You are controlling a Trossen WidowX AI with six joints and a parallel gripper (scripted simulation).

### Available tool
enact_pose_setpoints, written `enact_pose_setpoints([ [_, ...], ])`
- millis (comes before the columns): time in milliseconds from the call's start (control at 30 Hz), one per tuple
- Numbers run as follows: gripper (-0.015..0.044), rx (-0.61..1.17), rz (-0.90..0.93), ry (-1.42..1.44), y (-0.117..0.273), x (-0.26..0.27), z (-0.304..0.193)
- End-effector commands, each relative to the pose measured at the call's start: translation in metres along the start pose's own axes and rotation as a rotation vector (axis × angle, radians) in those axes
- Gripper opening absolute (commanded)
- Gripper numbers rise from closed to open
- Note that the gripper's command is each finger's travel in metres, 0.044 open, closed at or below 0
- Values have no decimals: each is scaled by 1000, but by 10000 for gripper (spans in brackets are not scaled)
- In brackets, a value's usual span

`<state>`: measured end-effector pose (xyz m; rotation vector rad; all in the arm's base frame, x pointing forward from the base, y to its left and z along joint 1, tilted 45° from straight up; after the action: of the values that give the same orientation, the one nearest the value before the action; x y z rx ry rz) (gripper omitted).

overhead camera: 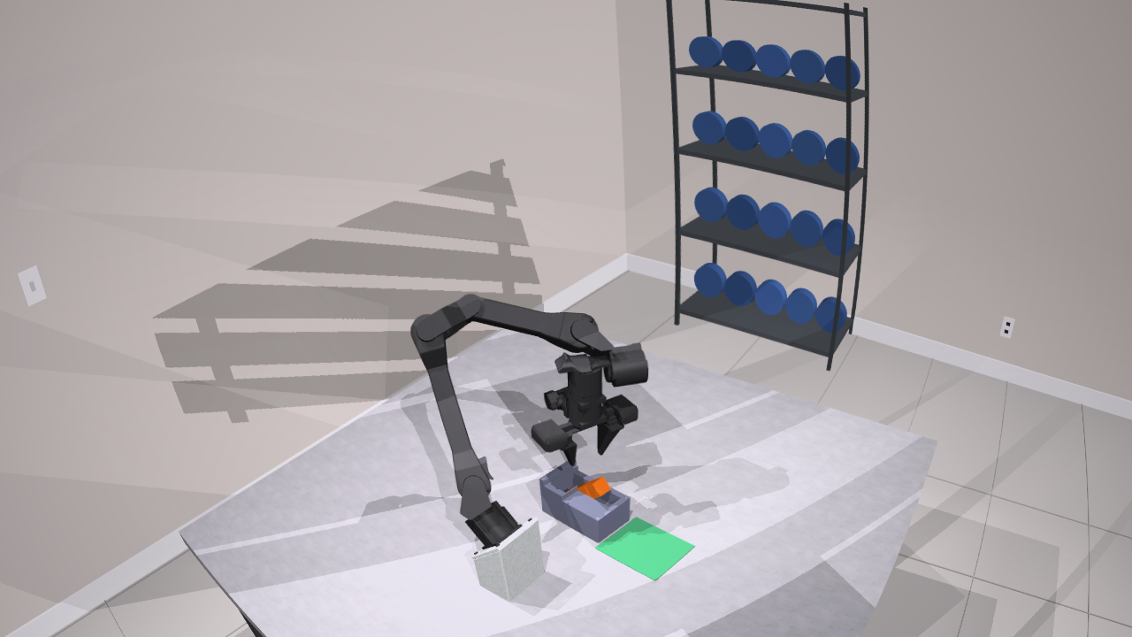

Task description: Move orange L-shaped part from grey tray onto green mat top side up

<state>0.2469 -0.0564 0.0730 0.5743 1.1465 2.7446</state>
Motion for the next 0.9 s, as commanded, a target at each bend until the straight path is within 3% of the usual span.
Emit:
enact_pose_setpoints([
  [0, 280, 10, -9, 275, 3, -9, -11],
  [867, 280, 10, -9, 275, -42, -10, -12],
])
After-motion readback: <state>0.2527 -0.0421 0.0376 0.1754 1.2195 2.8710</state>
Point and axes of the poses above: the point midway between the two fingers, 35 mm back from their tips, its own y axis back along the fingers, its own x axis across the jaws, z = x × y, the point moved 4 cm from there along y, back along the fingers, and after that the axes turned 3 degrees about -y, right-handed, at the moved point
